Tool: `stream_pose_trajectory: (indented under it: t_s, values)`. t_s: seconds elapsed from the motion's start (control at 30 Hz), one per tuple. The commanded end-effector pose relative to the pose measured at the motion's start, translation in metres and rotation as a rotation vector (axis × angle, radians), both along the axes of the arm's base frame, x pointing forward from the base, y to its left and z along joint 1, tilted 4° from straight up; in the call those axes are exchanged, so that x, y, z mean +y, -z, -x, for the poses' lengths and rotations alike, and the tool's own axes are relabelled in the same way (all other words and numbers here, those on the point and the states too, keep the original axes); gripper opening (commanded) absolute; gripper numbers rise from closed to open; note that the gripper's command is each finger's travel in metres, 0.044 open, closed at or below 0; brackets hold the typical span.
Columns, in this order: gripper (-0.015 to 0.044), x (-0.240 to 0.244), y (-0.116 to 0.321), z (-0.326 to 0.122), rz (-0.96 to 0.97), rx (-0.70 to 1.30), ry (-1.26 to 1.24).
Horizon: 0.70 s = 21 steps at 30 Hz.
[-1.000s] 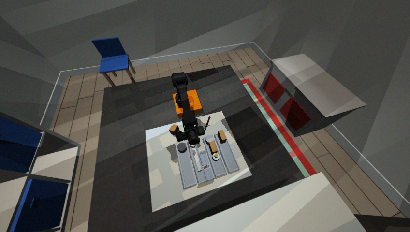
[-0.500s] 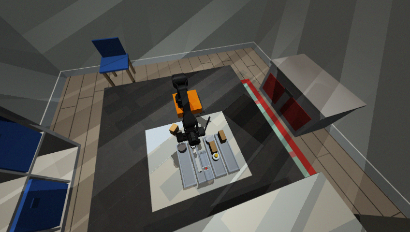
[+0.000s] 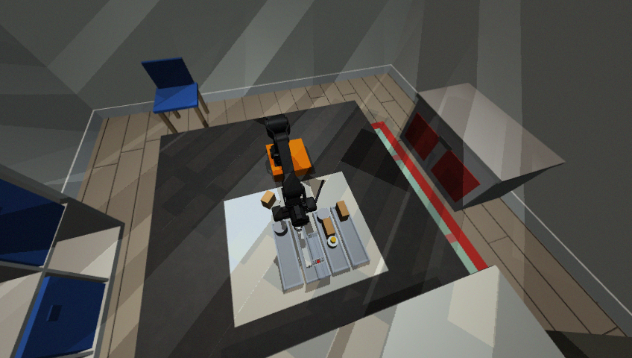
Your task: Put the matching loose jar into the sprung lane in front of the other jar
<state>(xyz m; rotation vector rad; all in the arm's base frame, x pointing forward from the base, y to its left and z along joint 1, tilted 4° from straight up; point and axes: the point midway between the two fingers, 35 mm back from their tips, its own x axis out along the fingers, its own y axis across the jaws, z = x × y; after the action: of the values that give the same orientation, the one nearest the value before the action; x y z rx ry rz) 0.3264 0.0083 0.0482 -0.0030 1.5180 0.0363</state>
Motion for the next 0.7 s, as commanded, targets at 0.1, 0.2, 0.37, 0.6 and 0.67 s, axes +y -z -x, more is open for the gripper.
stream_pose_trajectory:
  t_s: [0.1, 0.2, 0.37, 0.6, 0.67]
  values:
    - [0.0000, 0.0006, -0.0075, -0.0134, -0.003, -0.039, 0.002]
    - [0.0000, 0.0007, -0.0080, -0.0147, -0.003, -0.039, 0.002]
    - [0.0000, 0.0007, -0.0088, -0.0170, -0.003, -0.039, 0.002]
    - [0.0000, 0.0007, -0.0099, -0.0202, -0.003, -0.040, 0.002]
    - [0.0000, 0.0008, -0.0102, -0.0211, -0.003, -0.040, 0.002]
